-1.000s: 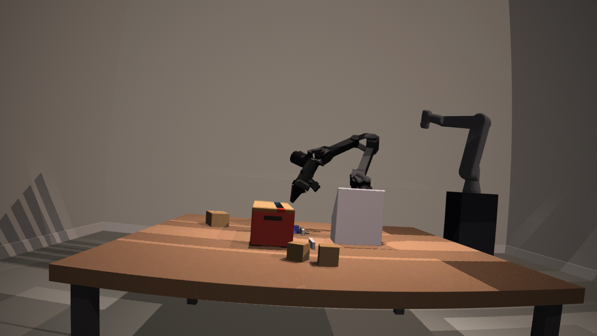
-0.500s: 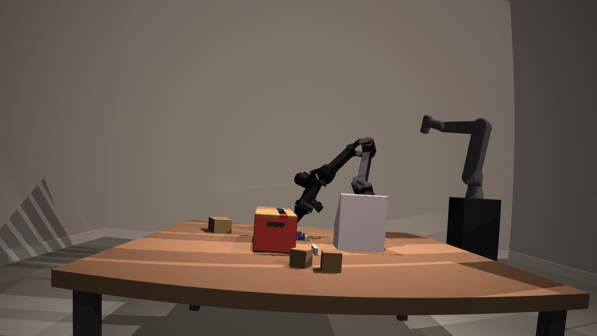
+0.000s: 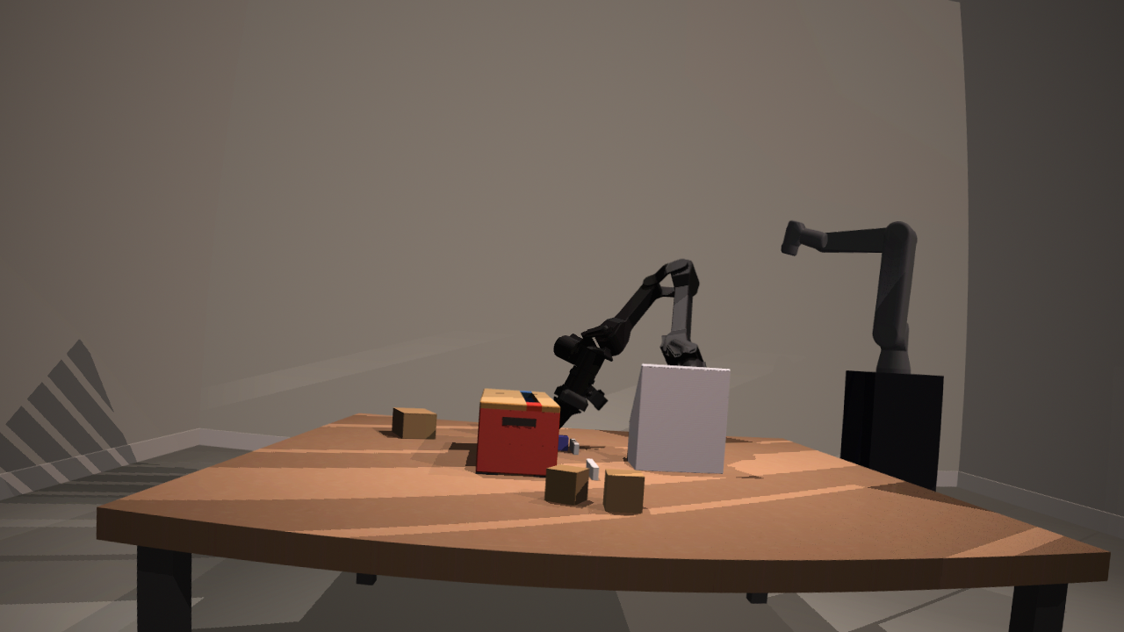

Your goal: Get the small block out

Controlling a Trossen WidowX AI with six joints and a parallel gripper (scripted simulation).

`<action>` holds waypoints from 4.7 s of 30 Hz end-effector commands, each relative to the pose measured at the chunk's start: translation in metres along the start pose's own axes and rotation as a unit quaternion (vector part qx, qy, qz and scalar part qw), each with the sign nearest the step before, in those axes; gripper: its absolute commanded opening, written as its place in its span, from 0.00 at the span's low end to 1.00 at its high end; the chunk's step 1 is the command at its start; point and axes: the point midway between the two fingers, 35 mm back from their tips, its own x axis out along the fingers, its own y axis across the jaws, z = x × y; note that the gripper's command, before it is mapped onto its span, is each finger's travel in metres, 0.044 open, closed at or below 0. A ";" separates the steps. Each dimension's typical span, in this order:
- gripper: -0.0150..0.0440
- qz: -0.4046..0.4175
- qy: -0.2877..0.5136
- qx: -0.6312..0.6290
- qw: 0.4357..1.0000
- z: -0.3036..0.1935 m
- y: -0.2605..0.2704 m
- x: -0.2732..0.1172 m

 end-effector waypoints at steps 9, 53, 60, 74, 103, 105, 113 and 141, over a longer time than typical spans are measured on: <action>0.74 -0.003 -0.003 -0.005 1.000 0.011 -0.002 0.018; 0.25 -0.002 -0.003 -0.050 0.999 -0.010 -0.003 -0.028; 0.25 -0.003 -0.008 -0.187 0.982 -0.011 -0.008 -0.032; 0.25 -0.007 -0.016 -0.449 0.893 -0.013 -0.019 -0.042; 0.25 -0.020 -0.030 -0.864 0.503 -0.015 -0.036 -0.062; 0.25 -0.021 -0.031 -0.883 0.468 -0.015 -0.037 -0.064; 0.25 -0.026 -0.034 -0.946 0.321 -0.015 -0.041 -0.070; 0.25 -0.047 -0.044 -0.971 -0.232 -0.015 -0.051 -0.091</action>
